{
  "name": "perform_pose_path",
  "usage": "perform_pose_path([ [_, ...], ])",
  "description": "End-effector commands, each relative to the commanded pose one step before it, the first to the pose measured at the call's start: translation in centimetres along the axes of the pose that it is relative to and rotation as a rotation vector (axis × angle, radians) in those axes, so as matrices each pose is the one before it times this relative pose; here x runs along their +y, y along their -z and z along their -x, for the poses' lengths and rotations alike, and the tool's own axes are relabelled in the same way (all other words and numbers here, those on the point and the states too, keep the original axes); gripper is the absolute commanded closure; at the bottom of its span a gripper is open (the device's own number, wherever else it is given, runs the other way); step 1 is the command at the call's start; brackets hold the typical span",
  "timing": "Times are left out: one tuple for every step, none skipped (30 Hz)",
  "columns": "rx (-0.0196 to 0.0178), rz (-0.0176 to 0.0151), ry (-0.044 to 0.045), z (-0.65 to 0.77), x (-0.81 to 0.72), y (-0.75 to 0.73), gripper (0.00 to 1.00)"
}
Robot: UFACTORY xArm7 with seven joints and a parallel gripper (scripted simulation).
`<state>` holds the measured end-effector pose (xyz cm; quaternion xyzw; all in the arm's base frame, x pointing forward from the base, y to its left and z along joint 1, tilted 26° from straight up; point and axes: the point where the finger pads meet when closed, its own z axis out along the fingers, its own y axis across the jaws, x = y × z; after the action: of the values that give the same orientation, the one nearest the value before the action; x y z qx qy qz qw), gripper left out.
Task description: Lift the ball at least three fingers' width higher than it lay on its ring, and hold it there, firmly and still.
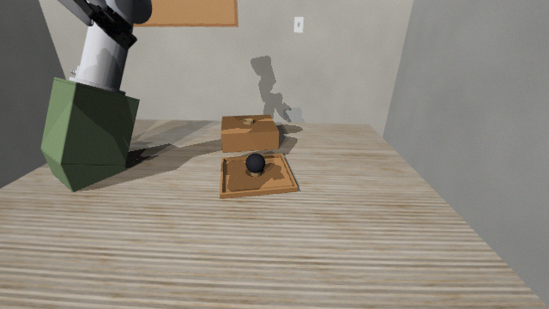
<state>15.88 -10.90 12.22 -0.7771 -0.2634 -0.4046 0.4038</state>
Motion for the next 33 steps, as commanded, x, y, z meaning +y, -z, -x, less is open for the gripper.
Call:
perform_pose_path([
  [-0.00123, 0.00182, 0.00083, -0.01, 0.058, 0.088, 0.0],
  [0.0, 0.0, 0.0, 0.0, 0.0, 0.0, 0.0],
  [0.0, 0.0, 0.0, 0.0, 0.0, 0.0, 0.0],
  [0.0, 0.0, 0.0, 0.0, 0.0, 0.0, 0.0],
  [0.0, 0.0, 0.0, 0.0, 0.0, 0.0, 0.0],
  [0.0, 0.0, 0.0, 0.0, 0.0, 0.0, 0.0],
  [0.0, 0.0, 0.0, 0.0, 0.0, 0.0, 0.0],
  [0.0, 0.0, 0.0, 0.0, 0.0, 0.0, 0.0],
  [0.0, 0.0, 0.0, 0.0, 0.0, 0.0, 0.0],
  [0.0, 0.0, 0.0, 0.0, 0.0, 0.0, 0.0],
  [0.0, 0.0, 0.0, 0.0, 0.0, 0.0, 0.0],
  [0.0, 0.0, 0.0, 0.0, 0.0, 0.0, 0.0],
  [0.0, 0.0, 0.0, 0.0, 0.0, 0.0, 0.0],
  [0.0, 0.0, 0.0, 0.0, 0.0, 0.0, 0.0],
  [0.0, 0.0, 0.0, 0.0, 0.0, 0.0, 0.0],
  [0.0, 0.0, 0.0, 0.0, 0.0, 0.0, 0.0],
  [0.0, 0.0, 0.0, 0.0, 0.0, 0.0, 0.0],
  [-0.00019, -0.00004, 0.00011, 0.001, 0.004, -0.002, 0.0],
  [-0.00125, -0.00024, 0.0007, 0.01, 0.026, -0.013, 0.0],
  [-0.00322, -0.00062, 0.00182, 0.025, 0.068, -0.033, 0.0],
  [-0.00593, -0.00114, 0.00339, 0.045, 0.125, -0.06, 0.0],
  [-0.00923, -0.00177, 0.00535, 0.069, 0.195, -0.095, 0.0],
  [-0.01295, -0.00249, 0.00765, 0.095, 0.275, -0.136, 0.0],
  [-0.01695, -0.00326, 0.01029, 0.12, 0.363, -0.182, 0.0],
  [-0.02107, -0.00406, 0.01323, 0.143, 0.455, -0.233, 0.0],
  [-0.02517, -0.00485, 0.01646, 0.161, 0.551, -0.289, 0.0],
  [-0.02912, -0.00561, 0.01995, 0.171, 0.647, -0.349, 0.0],
  [-0.03281, -0.00629, 0.02369, 0.173, 0.742, -0.413, 0.0],
  [-0.03611, -0.00687, 0.02763, 0.164, 0.835, -0.479, 0.0],
  [-0.03893, -0.00732, 0.03172, 0.143, 0.923, -0.548, 0.0],
  [-0.0412, -0.00759, 0.03588, 0.109, 1.005, -0.617, 0.0],
  [-0.04287, -0.00766, 0.04004, 0.062, 1.08, -0.685, 0.0],
  [0.0, 0.0, 0.0, 0.0, 0.0, 0.0, 0.0],
])
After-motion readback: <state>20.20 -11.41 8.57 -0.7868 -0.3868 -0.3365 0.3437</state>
